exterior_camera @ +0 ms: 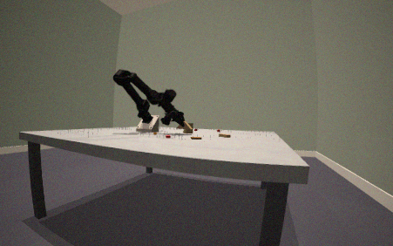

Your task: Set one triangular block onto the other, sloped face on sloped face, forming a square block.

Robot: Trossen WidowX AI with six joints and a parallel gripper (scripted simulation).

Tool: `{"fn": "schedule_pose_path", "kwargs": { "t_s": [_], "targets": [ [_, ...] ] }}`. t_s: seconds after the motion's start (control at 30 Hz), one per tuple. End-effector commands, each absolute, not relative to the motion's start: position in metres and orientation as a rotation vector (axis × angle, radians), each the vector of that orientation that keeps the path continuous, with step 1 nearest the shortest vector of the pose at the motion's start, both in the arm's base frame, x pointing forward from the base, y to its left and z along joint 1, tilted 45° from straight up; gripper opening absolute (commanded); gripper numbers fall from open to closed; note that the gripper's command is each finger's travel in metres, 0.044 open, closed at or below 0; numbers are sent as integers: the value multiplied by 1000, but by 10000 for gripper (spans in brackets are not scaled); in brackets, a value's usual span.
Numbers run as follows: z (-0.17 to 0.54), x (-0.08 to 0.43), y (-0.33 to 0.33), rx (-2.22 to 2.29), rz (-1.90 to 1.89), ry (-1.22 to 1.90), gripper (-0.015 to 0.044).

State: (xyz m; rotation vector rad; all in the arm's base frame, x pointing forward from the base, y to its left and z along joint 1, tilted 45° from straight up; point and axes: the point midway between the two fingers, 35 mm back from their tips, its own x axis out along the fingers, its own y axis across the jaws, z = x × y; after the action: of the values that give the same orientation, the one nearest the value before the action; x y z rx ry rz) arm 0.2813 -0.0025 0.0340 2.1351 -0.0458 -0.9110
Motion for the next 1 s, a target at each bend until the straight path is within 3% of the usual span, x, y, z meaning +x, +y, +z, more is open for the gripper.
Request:
{"fn": "schedule_pose_path", "kwargs": {
  "t_s": [0.0,0.53,0.97],
  "targets": [
    [47,281,10,2140,-907,-48,0],
    [82,270,38,2132,-890,-46,0],
    [78,276,41,1713,-993,133,0]
  ]
}}
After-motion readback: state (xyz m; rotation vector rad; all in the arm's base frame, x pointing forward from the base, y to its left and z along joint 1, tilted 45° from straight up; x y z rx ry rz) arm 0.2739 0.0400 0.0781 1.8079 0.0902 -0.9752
